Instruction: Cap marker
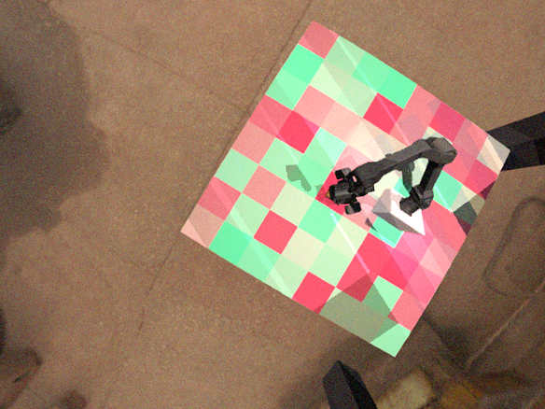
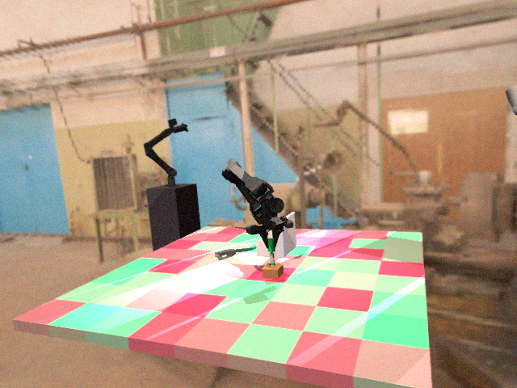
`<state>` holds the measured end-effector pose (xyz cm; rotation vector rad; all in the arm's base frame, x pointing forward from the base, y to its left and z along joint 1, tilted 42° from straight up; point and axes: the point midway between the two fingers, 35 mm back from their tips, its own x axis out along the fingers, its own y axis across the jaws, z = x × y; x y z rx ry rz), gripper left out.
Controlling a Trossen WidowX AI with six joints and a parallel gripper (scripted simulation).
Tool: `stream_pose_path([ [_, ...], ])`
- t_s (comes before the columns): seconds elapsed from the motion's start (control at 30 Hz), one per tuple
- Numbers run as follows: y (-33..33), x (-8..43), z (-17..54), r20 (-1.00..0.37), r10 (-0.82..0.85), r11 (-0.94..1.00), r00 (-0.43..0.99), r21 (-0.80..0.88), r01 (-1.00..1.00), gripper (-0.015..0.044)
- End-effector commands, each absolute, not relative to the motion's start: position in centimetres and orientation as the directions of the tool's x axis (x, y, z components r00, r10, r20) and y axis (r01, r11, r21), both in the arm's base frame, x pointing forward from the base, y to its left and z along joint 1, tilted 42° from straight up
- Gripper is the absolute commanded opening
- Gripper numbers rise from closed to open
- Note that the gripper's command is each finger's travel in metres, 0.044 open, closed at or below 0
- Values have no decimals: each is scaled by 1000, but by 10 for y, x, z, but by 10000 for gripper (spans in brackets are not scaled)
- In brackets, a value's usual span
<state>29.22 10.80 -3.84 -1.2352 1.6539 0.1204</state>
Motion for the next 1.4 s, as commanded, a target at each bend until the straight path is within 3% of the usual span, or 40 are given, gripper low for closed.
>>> stream_pose_path([
  [0.0,101,291,-46,-749,-662,461,44,-452,-764,0],
  [0.97,79,290,-71,-747,-663,460,44,-453,-763,0],
  [1.37,80,291,-70,-749,-660,466,52,-463,-754,315],
])
